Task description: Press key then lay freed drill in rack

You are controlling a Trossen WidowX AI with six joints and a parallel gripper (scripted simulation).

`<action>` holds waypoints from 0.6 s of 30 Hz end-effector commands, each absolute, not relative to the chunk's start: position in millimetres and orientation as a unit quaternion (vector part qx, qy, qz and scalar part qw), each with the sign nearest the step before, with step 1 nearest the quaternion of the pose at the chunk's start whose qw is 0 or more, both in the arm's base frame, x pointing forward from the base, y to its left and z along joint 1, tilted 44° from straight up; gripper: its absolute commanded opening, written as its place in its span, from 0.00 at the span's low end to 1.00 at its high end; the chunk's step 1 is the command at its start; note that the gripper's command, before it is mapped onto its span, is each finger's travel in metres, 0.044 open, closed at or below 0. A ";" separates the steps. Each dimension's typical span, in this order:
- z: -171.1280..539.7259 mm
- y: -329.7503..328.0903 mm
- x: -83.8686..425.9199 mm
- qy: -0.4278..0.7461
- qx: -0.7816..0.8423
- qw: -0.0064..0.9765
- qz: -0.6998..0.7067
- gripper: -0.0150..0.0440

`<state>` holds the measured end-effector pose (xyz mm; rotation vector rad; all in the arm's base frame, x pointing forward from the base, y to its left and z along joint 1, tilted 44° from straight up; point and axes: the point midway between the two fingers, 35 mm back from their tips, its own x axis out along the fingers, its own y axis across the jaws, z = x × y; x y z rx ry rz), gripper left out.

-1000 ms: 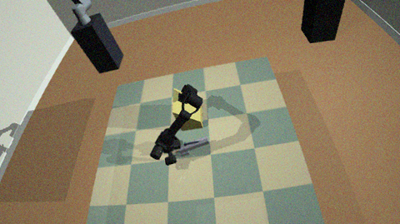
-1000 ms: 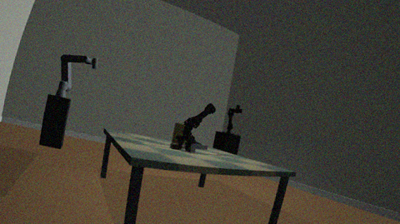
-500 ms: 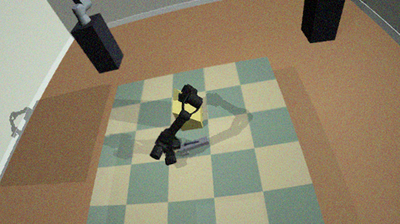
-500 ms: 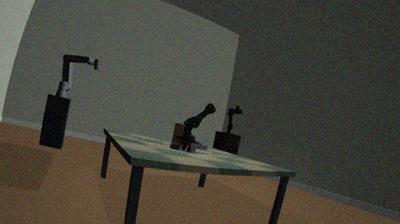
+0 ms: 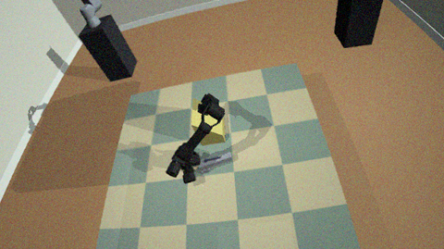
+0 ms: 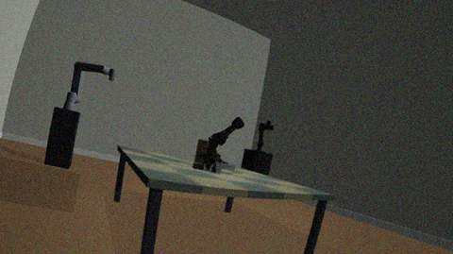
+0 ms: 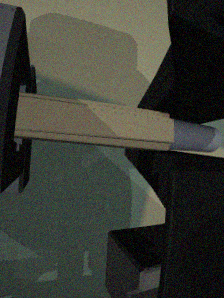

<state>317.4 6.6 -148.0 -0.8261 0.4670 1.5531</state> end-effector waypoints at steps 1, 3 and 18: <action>-146.7 5.1 317.0 0.201 -0.358 0.615 0.673 0.25; -146.5 4.9 316.9 0.201 -0.358 0.615 0.673 0.25; -145.1 3.4 316.6 0.201 -0.358 0.615 0.673 0.25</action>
